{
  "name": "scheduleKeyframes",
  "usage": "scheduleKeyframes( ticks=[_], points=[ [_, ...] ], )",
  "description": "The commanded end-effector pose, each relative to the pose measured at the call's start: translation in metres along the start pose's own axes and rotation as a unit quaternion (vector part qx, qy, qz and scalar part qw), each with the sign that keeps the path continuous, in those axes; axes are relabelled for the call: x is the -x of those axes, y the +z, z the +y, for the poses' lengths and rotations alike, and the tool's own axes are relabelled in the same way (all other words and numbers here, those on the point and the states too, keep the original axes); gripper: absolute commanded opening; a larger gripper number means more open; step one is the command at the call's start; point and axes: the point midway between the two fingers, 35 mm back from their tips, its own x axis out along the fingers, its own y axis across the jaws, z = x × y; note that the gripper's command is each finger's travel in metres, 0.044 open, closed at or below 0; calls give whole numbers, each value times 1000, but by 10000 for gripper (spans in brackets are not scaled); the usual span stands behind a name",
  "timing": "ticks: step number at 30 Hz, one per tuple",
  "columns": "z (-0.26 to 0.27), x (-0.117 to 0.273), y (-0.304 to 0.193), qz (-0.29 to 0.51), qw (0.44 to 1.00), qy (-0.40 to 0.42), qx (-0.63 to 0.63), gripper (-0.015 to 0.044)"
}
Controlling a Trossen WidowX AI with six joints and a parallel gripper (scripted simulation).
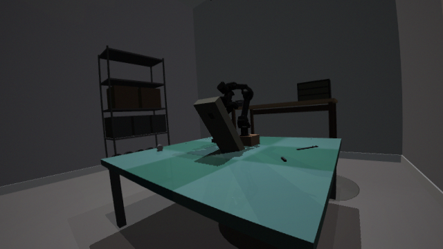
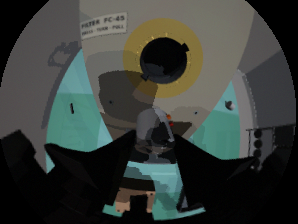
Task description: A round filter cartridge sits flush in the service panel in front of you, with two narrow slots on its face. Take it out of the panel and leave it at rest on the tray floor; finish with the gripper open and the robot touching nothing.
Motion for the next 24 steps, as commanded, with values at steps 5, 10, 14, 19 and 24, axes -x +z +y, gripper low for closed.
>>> scheduleKeyframes(
  ticks=[5,10,14,19,24],
  points=[
    [0,36,9,-4,1000,0,0,0],
    [0,60,10,-3,1000,0,0,0],
    [0,80,9,-3,1000,0,0,0],
    [-2,87,8,-2,1000,0,0,0],
    [-14,83,10,2,1000,-1,1,0]
  ],
)
